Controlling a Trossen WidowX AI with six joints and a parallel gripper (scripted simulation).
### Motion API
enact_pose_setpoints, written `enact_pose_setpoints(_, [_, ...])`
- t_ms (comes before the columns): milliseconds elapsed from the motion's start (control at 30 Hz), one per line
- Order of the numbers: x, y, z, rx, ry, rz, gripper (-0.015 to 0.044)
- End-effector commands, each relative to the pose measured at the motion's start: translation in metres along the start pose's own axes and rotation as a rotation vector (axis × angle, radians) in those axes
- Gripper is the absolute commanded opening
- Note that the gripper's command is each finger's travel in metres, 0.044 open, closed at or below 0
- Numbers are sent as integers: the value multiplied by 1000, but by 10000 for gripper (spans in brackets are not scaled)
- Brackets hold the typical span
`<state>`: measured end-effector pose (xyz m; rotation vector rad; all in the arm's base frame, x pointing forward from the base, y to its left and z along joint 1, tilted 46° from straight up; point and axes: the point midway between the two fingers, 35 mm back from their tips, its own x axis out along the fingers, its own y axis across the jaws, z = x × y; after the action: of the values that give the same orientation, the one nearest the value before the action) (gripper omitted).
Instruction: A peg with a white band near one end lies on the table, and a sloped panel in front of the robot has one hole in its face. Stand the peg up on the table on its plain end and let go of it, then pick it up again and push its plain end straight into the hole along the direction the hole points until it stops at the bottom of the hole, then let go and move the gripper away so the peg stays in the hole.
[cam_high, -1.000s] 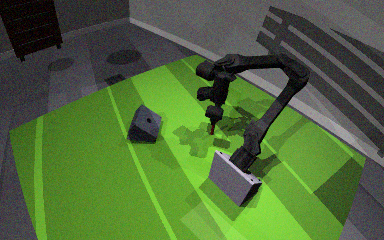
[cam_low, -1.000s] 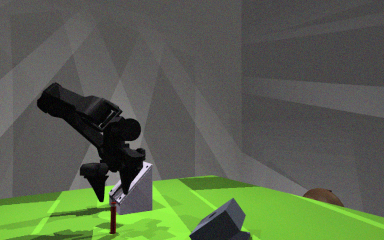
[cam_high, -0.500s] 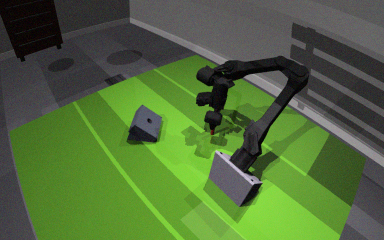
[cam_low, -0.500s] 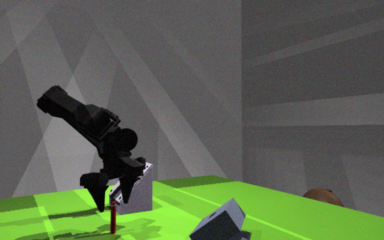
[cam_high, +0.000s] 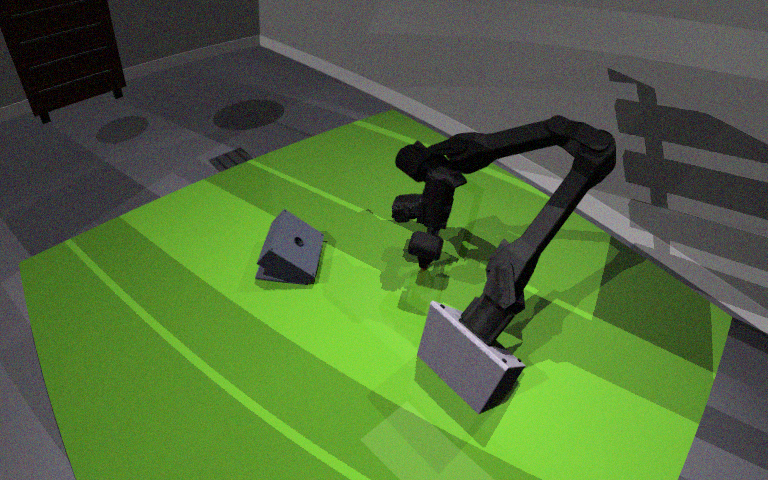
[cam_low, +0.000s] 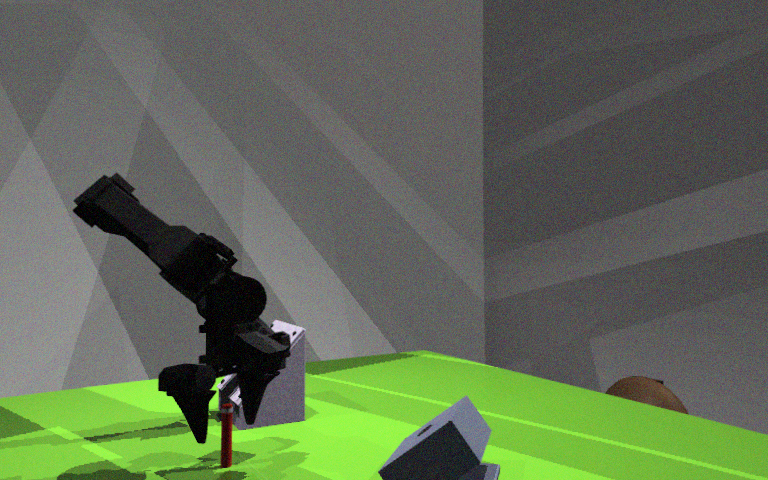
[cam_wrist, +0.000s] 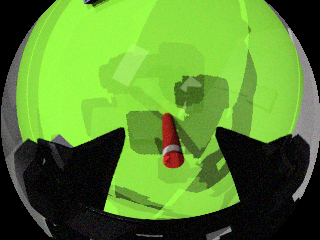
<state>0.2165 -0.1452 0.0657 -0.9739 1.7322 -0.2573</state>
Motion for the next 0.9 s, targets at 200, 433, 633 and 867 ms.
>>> enact_pose_setpoints(200, [3, 0, -1, 0, 2, 0, 335])
enact_pose_setpoints(433, [3, 0, -1, 0, 2, 0, 151])
enact_pose_setpoints(633, [3, 0, -1, 0, 2, 0, 52])
enact_pose_setpoints(867, [3, 0, -1, 0, 2, 0, 0])
